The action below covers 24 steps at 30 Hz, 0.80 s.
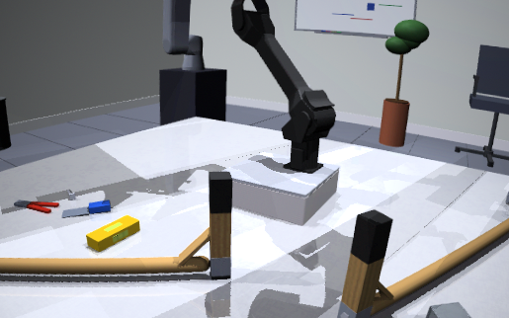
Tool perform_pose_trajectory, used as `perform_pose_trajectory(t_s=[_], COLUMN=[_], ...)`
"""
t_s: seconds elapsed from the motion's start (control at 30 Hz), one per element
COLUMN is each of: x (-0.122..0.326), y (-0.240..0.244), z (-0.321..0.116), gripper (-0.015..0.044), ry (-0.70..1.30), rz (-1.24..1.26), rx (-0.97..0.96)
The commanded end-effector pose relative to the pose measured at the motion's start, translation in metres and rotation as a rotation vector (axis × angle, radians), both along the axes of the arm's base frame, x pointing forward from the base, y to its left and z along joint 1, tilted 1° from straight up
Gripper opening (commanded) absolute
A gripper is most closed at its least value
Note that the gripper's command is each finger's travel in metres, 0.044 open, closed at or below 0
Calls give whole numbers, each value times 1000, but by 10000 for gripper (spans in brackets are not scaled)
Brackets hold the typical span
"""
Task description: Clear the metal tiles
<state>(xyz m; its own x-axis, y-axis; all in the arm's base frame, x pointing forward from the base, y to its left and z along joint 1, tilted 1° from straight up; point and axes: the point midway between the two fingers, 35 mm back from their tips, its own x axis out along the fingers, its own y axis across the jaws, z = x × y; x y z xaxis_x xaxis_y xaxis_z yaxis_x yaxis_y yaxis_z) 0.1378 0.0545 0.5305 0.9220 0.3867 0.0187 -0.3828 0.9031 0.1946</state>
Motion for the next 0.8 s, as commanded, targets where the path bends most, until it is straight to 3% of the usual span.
perform_pose_trajectory(t_s=[0.0,0.77], x=[3,21], y=[-1,-10], z=[-5,-27], gripper=[440,440], ry=[0,23], rz=[-39,-198], rx=[-24,-102])
